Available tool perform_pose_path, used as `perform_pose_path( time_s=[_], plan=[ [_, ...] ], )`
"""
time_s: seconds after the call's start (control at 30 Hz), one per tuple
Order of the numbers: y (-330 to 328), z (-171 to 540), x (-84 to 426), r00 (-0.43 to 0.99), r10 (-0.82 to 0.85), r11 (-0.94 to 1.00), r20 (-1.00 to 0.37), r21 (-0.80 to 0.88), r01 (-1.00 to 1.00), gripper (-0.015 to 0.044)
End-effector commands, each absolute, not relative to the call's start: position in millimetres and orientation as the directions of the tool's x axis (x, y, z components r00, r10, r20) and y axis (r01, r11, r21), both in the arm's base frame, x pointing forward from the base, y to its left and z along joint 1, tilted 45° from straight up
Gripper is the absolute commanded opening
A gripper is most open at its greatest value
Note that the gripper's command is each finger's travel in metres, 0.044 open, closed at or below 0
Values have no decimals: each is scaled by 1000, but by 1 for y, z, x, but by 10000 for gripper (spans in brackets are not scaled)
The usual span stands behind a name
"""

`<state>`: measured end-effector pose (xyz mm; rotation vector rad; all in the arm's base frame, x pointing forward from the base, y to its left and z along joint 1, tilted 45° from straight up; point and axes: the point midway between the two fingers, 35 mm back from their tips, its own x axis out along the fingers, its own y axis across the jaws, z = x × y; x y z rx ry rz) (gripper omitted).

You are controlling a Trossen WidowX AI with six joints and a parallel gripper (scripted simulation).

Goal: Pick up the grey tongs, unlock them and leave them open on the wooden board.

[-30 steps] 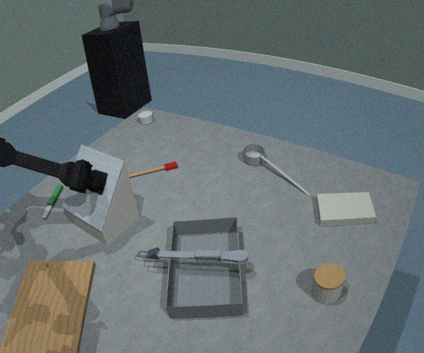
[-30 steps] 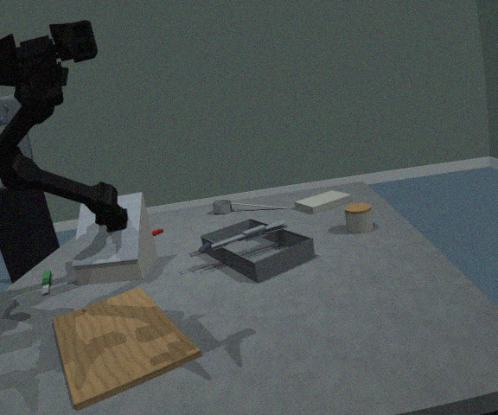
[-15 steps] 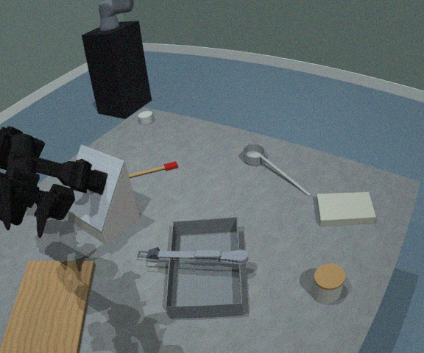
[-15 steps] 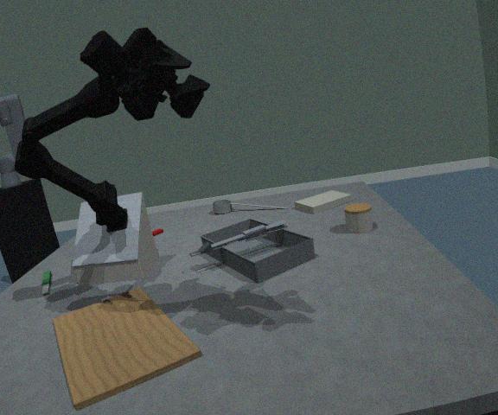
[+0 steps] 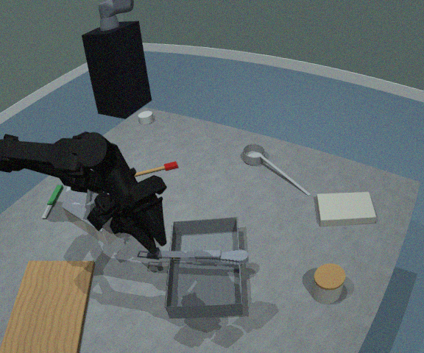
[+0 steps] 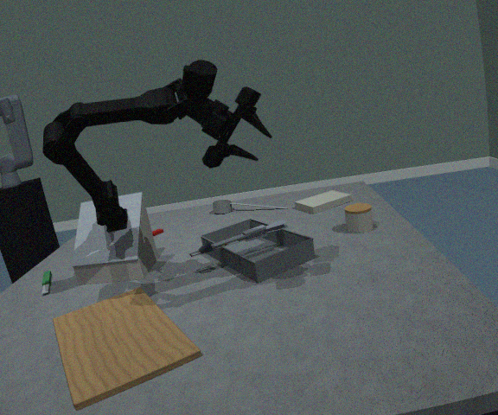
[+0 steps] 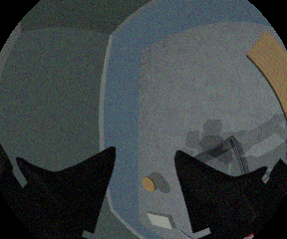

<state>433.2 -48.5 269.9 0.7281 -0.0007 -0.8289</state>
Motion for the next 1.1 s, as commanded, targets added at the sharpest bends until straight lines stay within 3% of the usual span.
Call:
perform_pose_path(
  time_s=[0.0,0.2,0.4,0.53,1.07],
  plan=[
    [-44,196,429,585,-713,553,-387,201,808,260],
    [-42,104,402,403,-787,599,-468,-419,683,260],
    [-47,25,349,214,-880,452,-425,-887,94,260],
    [-52,-5,314,145,-927,279,-345,-895,-347,260],
    [-50,-9,314,142,-929,271,-342,-889,-369,260]
  ],
)
